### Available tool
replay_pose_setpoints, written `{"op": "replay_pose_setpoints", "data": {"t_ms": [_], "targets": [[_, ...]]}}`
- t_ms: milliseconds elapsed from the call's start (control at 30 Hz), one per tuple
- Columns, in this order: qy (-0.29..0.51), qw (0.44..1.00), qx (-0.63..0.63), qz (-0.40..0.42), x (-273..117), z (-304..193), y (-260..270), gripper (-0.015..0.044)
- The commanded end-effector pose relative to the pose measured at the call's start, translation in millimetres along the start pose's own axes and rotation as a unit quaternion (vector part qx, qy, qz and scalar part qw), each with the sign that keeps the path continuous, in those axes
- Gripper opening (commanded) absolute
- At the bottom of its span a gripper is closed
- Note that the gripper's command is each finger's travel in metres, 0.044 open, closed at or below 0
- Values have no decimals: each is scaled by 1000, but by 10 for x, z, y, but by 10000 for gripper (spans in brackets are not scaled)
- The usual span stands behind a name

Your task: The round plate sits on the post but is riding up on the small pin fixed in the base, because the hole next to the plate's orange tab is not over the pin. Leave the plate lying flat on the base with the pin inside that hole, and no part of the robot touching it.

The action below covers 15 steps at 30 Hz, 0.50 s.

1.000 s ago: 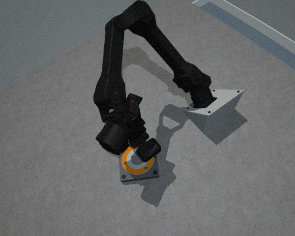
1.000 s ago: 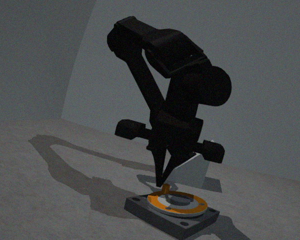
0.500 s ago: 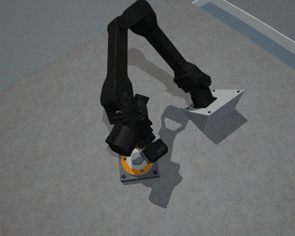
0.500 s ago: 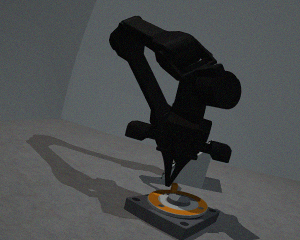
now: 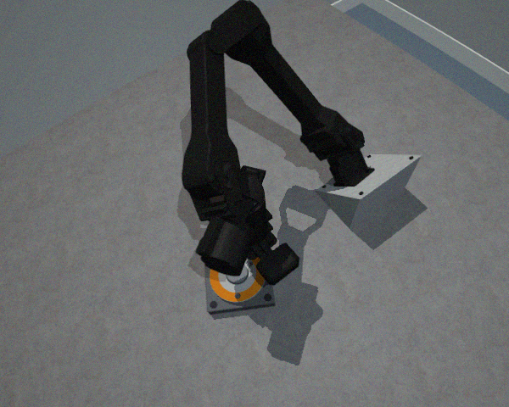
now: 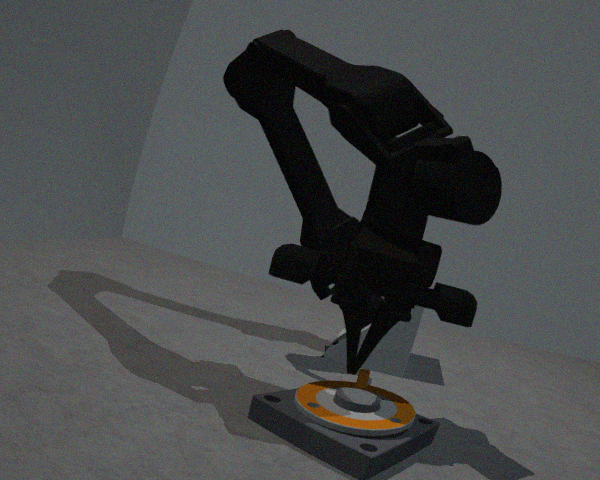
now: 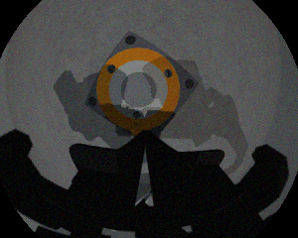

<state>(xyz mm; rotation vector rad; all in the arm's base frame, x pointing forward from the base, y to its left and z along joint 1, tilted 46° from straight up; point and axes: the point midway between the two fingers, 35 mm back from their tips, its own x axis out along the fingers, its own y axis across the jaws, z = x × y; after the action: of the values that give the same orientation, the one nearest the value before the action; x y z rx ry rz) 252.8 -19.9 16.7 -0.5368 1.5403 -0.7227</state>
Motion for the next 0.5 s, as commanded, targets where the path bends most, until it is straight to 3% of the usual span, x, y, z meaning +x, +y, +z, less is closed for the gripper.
{"op": "replay_pose_setpoints", "data": {"t_ms": [0,467], "targets": [[2,1000,2,3,4,-5,64,0],[2,1000,2,3,-7,0,198,0]]}}
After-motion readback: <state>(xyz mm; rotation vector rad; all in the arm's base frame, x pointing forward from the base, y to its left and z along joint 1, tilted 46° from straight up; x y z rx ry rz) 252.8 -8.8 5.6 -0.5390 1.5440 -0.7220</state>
